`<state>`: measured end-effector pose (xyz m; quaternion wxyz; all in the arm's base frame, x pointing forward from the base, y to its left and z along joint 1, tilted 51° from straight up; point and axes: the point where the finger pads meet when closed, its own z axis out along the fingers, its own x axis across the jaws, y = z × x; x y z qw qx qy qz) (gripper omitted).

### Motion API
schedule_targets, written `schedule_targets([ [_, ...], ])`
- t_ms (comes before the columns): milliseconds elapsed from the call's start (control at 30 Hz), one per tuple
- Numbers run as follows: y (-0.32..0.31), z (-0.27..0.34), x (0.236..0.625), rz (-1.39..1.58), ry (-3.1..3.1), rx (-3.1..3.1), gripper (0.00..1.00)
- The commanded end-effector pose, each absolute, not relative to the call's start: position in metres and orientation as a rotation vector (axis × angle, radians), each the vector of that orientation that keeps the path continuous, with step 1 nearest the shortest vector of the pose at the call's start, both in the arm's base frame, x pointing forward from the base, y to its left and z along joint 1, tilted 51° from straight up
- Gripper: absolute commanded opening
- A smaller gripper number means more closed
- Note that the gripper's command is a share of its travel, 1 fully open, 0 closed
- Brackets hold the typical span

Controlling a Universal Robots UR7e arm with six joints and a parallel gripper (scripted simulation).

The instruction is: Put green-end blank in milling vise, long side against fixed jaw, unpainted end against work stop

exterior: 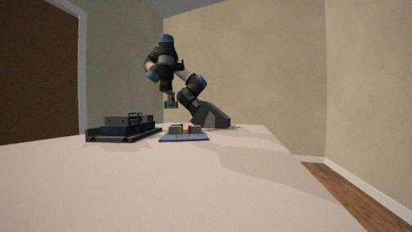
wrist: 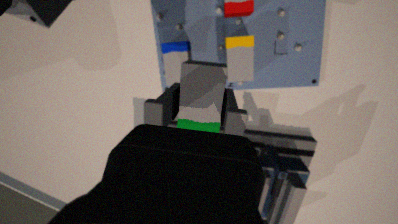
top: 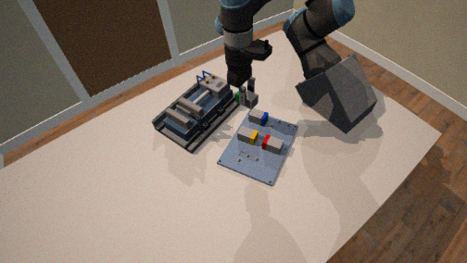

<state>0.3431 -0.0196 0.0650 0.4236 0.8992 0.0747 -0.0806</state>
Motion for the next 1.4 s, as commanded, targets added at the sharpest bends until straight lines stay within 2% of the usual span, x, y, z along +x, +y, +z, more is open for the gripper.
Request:
schedule_targets([
  [0, -0.033, 0.078, 0.361, -0.200, 0.189, 2.252, 0.00],
  [333, -0.033, 0.078, 0.361, -0.200, 0.189, 2.252, 0.00],
  [500, -0.058, 0.103, 0.395, -0.200, 0.189, 2.252, 0.00],
  [900, -0.058, 0.103, 0.395, -0.200, 0.189, 2.252, 0.00],
  [1067, -0.084, 0.129, 0.429, -0.200, 0.189, 2.252, 0.00],
  [1367, -0.084, 0.129, 0.429, -0.200, 0.189, 2.252, 0.00],
])
